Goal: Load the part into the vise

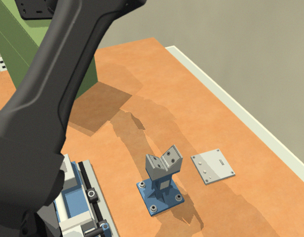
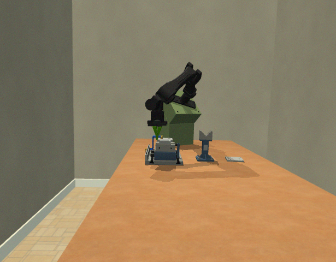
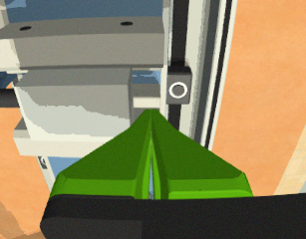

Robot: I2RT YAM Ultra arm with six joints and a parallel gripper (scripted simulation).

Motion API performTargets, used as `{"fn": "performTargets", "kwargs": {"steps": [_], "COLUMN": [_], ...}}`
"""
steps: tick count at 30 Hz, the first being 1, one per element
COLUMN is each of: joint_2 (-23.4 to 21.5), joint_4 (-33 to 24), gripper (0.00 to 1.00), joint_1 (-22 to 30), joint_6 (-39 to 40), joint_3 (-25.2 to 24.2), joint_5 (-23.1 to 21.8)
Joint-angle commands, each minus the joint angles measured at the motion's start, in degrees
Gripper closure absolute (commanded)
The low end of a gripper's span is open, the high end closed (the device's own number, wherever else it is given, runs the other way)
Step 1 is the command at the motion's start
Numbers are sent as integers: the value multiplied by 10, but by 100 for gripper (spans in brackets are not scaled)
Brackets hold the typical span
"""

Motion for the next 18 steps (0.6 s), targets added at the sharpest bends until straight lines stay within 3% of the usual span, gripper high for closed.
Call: {"fn": "performTargets", "kwargs": {"steps": [1,18], "joint_2": [1,5], "joint_4": [-3,-4], "gripper": [100,100], "joint_1": [-10,-11], "joint_6": [2,1], "joint_3": [14,15], "joint_5": [1,1]}}
